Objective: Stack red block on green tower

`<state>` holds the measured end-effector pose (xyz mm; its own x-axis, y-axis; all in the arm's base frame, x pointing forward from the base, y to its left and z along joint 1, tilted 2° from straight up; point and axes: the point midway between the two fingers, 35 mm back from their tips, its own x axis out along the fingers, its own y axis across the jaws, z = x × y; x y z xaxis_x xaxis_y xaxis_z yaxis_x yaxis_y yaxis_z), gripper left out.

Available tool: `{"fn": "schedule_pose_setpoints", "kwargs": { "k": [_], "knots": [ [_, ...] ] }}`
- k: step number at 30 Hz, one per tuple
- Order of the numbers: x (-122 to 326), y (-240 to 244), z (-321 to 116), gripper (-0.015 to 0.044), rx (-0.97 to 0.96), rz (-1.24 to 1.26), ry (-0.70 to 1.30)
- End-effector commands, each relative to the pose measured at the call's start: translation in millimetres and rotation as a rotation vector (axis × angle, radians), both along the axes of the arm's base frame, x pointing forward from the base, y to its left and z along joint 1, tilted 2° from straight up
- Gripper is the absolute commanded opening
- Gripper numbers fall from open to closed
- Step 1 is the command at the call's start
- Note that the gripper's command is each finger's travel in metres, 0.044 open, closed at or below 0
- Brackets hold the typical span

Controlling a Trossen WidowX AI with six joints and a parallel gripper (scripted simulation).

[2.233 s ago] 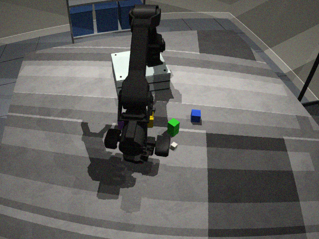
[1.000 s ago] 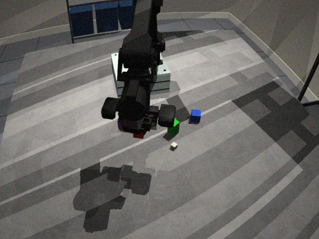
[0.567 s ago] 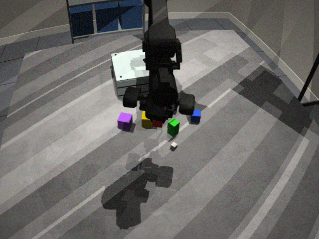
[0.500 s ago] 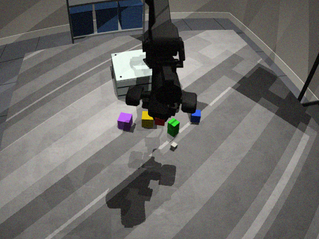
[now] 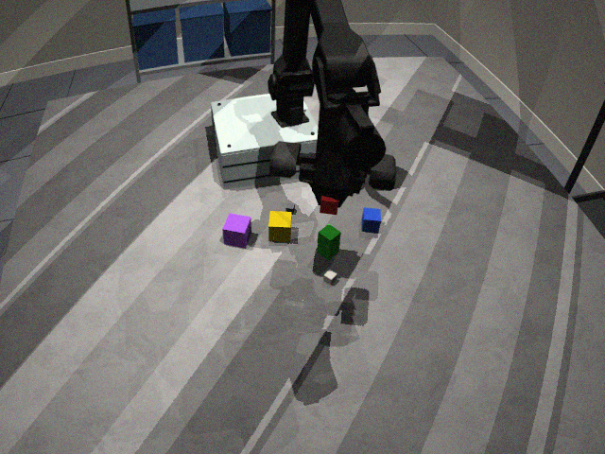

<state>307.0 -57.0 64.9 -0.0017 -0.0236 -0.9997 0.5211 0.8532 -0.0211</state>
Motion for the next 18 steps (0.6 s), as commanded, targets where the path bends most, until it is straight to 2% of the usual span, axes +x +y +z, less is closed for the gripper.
{"fn": "schedule_pose_setpoints", "kwargs": {
  "k": [1, 6, 18],
  "knots": [
    [-4.6, 5.9, -1.8, 0.0000, 0.005, -0.003, -0.005],
    [-3.7, 5.2, -28.4, 0.0000, 0.005, -0.003, -0.005],
    [-2.7, 5.4, -60.5, 0.0000, 0.005, -0.003, -0.005]
  ]
}}
